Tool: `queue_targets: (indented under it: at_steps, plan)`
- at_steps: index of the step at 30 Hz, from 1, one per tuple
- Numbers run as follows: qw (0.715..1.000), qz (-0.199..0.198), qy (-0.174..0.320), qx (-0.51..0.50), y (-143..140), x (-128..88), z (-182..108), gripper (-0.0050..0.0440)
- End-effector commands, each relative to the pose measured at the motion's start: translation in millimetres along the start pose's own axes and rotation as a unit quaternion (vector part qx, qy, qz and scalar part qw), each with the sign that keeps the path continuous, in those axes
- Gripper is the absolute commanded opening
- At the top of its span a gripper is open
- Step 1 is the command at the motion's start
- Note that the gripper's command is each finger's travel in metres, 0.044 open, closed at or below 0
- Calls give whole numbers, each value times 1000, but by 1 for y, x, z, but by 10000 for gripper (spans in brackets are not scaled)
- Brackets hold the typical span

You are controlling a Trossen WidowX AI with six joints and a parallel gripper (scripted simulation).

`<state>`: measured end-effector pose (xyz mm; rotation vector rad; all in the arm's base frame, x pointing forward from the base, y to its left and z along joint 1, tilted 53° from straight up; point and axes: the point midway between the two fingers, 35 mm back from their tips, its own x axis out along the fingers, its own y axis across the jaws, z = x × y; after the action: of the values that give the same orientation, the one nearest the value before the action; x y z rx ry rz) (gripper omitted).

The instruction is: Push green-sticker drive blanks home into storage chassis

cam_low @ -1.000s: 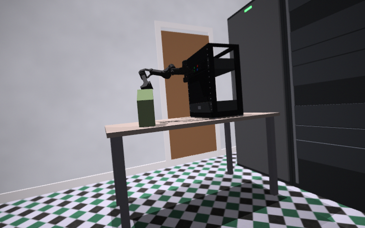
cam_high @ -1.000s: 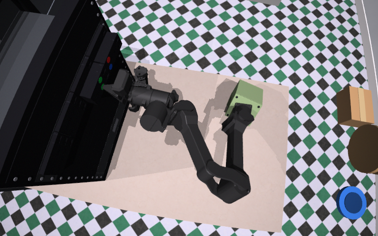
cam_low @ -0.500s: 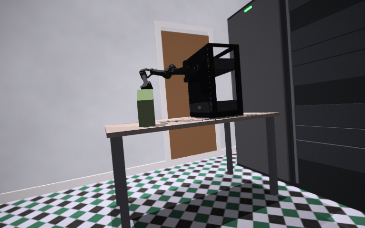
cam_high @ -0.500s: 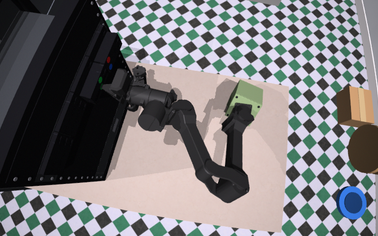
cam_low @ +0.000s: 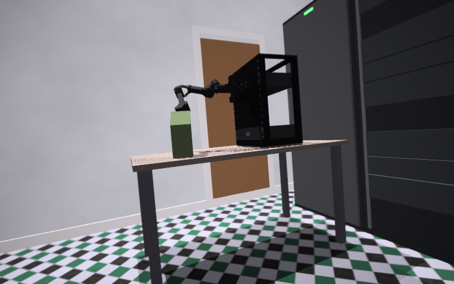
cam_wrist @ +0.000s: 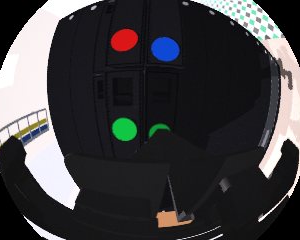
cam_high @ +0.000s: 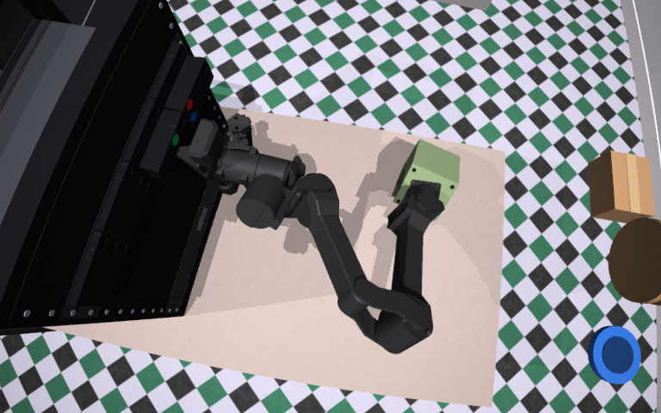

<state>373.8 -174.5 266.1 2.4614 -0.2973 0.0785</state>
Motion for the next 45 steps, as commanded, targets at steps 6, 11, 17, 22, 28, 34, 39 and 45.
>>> queue_targets:
  at_steps: [6, 11, 17, 22, 28, 34, 39, 45]
  plan:
    - [1000, 9, 6, -5, 8, 11, -6, 0]
    - [1000, 9, 6, -5, 8, 11, -6, 0]
    - [1000, 9, 6, -5, 9, 15, -7, 0]
    - [1000, 9, 6, -5, 10, 16, -7, 0]
    - [1000, 9, 6, -5, 10, 16, -7, 0]
    - [1000, 9, 6, -5, 10, 16, -7, 0]
    - [1000, 9, 6, -5, 10, 16, -7, 0]
    - [1000, 9, 6, -5, 10, 16, -7, 0]
